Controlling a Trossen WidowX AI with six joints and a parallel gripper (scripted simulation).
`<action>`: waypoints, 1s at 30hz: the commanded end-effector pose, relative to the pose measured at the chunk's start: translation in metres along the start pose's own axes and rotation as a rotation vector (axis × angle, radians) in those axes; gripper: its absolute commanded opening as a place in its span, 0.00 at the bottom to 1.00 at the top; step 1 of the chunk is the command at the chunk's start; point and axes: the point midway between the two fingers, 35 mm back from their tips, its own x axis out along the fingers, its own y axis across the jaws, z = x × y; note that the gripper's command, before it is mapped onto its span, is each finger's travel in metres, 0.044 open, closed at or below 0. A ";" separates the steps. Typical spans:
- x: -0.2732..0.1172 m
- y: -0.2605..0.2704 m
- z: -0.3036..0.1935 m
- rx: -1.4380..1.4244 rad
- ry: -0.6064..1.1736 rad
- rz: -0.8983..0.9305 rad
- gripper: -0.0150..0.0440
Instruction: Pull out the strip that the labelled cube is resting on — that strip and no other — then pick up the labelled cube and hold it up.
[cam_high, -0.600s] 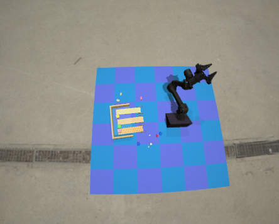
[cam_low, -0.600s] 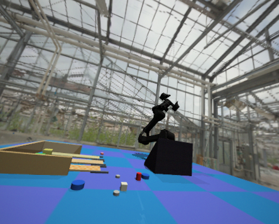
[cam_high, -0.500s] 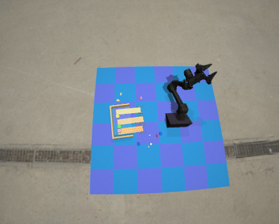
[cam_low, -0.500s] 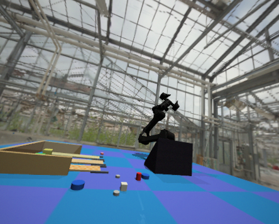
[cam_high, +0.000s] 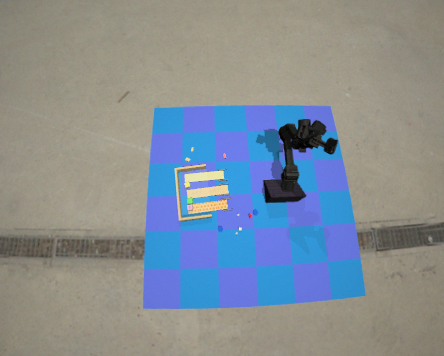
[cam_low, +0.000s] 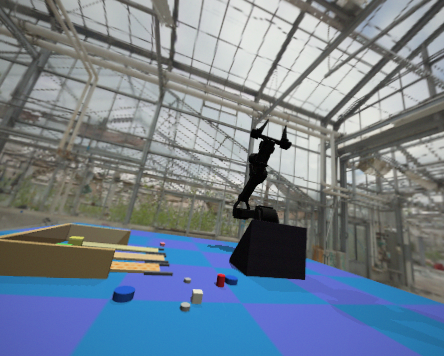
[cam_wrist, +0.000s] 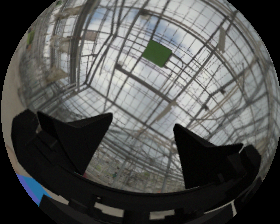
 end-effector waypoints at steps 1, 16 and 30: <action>-0.002 -0.035 -0.065 0.010 0.226 -0.175 0.93; -0.093 -0.142 -0.216 -0.023 0.822 -0.709 0.93; -0.305 -0.196 -0.284 -0.188 1.546 -1.363 0.93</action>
